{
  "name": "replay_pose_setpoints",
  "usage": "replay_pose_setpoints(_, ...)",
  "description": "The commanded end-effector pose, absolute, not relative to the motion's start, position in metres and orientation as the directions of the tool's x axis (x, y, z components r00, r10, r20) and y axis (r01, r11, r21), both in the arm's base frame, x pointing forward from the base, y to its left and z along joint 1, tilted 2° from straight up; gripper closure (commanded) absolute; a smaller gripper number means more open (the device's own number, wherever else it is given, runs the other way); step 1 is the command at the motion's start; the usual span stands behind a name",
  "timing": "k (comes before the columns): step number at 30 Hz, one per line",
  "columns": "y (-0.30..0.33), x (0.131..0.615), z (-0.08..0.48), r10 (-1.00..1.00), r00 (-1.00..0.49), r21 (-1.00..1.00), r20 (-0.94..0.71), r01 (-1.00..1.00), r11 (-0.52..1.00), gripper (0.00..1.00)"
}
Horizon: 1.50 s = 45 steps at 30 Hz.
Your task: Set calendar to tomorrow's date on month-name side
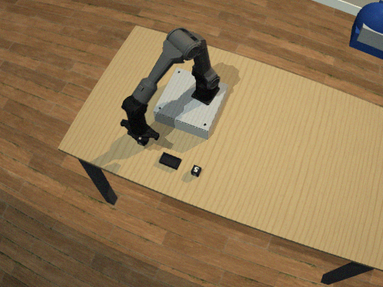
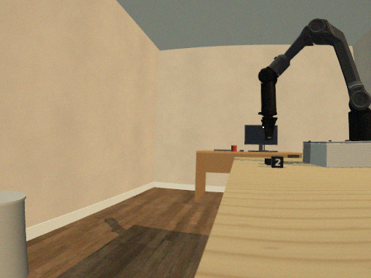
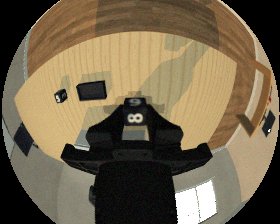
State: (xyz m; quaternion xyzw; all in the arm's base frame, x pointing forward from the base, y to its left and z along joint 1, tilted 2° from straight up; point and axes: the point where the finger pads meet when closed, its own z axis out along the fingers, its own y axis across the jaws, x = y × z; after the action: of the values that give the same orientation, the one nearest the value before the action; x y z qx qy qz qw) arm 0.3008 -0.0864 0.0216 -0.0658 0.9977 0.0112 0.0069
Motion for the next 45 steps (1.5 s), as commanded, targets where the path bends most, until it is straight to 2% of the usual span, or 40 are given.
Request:
replay_pose_setpoints(1, -0.085, 0.301, 0.012, -0.133, -0.991, 0.024, -0.012, -0.133, 0.991, 0.66)
replay_pose_setpoints(19, -0.084, 0.302, -0.052, -0.133, -0.991, 0.024, -0.013, -0.133, 0.991, 0.66)
replay_pose_setpoints(45, -0.084, 0.302, -0.055, -0.133, -0.991, 0.023, -0.014, -0.133, 0.991, 0.66)
